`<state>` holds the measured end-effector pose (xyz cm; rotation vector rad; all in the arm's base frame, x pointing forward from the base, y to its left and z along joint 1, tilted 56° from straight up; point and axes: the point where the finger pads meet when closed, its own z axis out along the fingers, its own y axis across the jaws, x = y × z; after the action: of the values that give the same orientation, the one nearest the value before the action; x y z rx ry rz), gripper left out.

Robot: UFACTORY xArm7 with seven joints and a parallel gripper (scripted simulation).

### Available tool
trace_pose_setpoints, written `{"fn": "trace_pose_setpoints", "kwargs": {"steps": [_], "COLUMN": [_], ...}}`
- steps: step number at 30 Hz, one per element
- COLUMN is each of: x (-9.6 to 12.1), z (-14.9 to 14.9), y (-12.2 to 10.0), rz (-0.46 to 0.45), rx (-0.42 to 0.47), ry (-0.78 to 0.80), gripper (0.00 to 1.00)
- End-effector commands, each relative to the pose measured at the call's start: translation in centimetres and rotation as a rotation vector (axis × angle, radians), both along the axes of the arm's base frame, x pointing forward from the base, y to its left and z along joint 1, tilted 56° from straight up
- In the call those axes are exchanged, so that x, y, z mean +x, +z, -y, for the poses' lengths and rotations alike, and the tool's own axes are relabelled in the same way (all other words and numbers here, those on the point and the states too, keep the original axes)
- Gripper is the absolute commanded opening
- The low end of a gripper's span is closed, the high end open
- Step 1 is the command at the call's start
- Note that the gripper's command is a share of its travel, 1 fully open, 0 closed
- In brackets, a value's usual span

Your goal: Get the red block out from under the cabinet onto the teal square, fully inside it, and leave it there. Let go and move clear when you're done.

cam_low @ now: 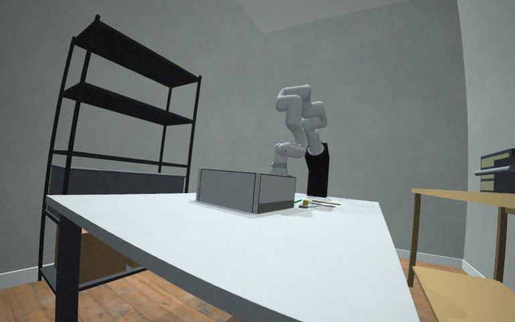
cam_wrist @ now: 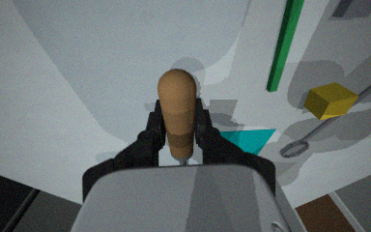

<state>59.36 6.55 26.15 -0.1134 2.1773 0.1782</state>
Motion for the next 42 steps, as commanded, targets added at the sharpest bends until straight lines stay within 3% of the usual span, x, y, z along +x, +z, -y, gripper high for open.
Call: {"fn": "trace_pose_setpoints", "kwargs": {"steps": [1,29,42], "x": [-0.3,-3.5,-6.3], "z": [0.0,0.1,0.2], "y": [-0.4,-4.9,-9.1], "rz": [0.009,0.009,0.009], "rx": [0.0,0.0,-0.001], "ry": [-0.003,-0.002,-0.002], "gripper": [0.0,0.0,0.0]}}
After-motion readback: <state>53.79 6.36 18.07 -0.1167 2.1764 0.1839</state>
